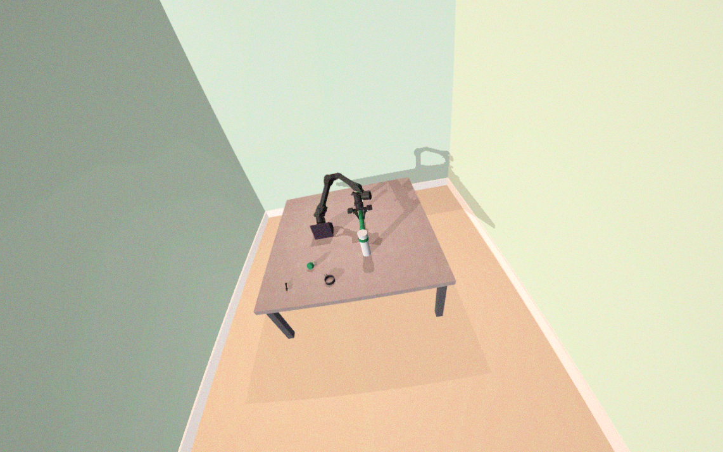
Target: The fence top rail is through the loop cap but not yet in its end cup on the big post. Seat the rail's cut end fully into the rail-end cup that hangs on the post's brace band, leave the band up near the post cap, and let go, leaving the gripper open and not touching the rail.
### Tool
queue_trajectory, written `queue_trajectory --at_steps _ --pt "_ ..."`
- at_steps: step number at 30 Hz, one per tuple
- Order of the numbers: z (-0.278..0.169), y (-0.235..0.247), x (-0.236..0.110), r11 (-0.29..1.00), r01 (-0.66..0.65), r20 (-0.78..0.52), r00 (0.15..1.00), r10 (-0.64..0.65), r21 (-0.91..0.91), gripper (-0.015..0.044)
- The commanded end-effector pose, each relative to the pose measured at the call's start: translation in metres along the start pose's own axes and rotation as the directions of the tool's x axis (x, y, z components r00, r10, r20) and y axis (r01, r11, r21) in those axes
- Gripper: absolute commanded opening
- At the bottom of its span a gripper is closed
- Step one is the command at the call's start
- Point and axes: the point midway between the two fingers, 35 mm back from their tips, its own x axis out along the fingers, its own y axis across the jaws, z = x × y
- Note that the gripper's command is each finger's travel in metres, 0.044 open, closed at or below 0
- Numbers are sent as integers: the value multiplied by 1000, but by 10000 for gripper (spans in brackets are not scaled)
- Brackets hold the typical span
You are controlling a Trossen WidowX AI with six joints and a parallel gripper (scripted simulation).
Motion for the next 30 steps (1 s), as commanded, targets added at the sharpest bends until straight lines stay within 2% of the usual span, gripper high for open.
queue_trajectory --at_steps 1,30 --pt "0 0 1 1000 -1 2 1000 1 0 0" --pt "-8 -1 -7 1000 -1 2 1000 1 0 0"
